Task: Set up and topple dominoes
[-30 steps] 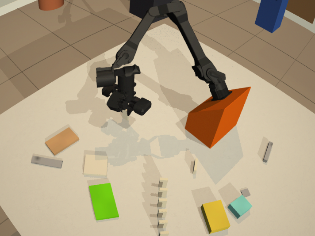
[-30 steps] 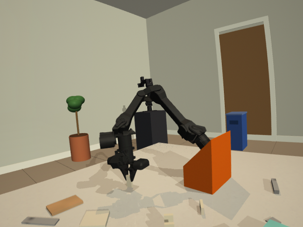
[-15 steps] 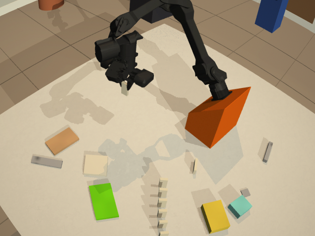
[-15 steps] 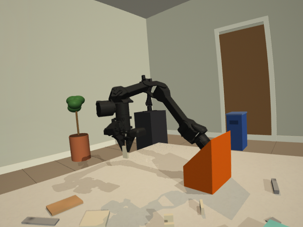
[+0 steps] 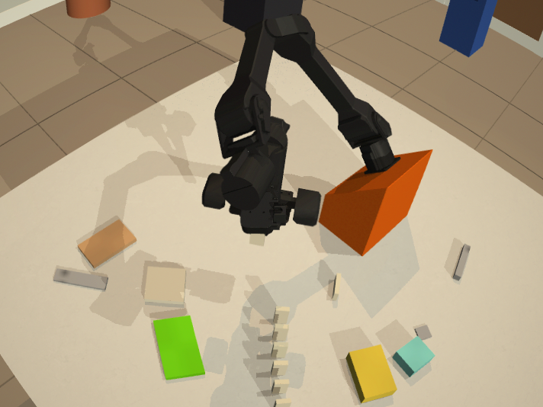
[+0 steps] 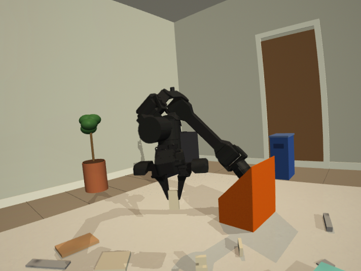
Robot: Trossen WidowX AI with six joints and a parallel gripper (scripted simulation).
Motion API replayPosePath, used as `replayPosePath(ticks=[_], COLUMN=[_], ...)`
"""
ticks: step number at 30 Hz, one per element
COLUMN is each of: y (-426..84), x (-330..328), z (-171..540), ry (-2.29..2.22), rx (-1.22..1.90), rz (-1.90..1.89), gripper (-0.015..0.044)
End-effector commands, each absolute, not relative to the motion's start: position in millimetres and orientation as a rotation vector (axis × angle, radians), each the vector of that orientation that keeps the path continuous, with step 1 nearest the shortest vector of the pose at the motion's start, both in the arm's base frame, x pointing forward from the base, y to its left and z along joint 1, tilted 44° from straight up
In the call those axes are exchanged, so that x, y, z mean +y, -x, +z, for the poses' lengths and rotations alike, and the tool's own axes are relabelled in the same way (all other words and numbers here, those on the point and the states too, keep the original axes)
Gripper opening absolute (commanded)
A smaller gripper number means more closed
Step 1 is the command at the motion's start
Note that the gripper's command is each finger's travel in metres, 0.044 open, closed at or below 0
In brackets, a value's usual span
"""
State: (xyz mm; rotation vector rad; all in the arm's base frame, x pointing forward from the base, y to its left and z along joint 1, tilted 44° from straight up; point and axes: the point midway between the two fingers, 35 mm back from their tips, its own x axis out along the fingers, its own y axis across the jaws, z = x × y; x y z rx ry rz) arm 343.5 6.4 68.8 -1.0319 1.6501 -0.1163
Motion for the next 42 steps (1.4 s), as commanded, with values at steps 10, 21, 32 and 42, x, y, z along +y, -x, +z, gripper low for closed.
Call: replayPosePath(ticks=[10,21,32,42], y=[-343.6,-344.9,-339.7,-339.7], x=[48.3,-2.0,-30.4,-30.4], z=[1.9,-53.2,-78.5,-78.5], ry=[1.119,1.112,1.124,1.124], rx=[1.694,1.693,1.696,1.696], rz=[-0.037,-0.041,-0.044,-0.044], gripper=[0.0107,0.0107,0.0107,0.0133])
